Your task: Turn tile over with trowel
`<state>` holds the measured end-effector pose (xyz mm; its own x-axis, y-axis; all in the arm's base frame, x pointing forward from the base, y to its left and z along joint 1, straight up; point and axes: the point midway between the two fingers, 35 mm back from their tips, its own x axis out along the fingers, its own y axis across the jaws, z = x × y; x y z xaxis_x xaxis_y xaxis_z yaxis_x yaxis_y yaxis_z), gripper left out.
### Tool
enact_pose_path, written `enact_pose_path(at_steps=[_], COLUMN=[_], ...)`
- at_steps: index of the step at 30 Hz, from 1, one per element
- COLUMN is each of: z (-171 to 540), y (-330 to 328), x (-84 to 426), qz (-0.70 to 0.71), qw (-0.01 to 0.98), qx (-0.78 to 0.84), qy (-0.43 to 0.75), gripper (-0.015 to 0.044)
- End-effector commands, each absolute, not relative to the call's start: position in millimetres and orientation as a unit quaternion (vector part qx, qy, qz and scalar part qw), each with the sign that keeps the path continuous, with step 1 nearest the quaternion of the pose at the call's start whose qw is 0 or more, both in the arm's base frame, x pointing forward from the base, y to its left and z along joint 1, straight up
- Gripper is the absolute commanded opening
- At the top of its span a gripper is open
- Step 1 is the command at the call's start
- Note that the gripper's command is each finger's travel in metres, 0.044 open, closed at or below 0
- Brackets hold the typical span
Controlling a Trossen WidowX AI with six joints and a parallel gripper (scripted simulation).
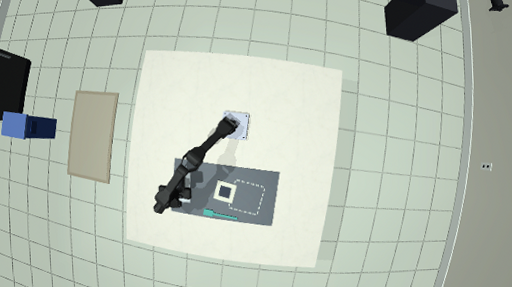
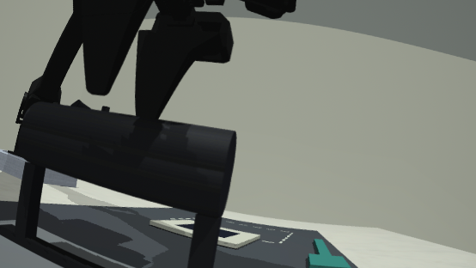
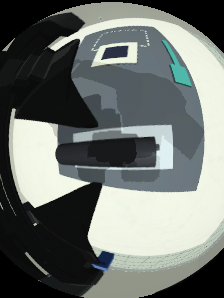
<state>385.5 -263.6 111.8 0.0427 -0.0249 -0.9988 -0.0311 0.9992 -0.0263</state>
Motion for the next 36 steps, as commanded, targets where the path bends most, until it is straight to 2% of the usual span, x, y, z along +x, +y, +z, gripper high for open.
enact_pose_path(at_steps=[1, 14, 19, 20, 36], z=[103.7, 85.0, 85.0, 85.0, 85.0], y=[-264.3, -264.8, -264.8, -264.8, -264.8], x=[385.6, 386.2, 386.2, 386.2, 386.2], qz=[0.002, 0.002, 0.002, 0.002, 0.002], qw=[0.721, 0.721, 0.721, 0.721, 0.721], qx=[-0.023, -0.022, -0.022, -0.022, -0.022], qy=[0.693, 0.693, 0.693, 0.693, 0.693], gripper=[0.027, 0.027, 0.0139, 0.0132, 0.013])
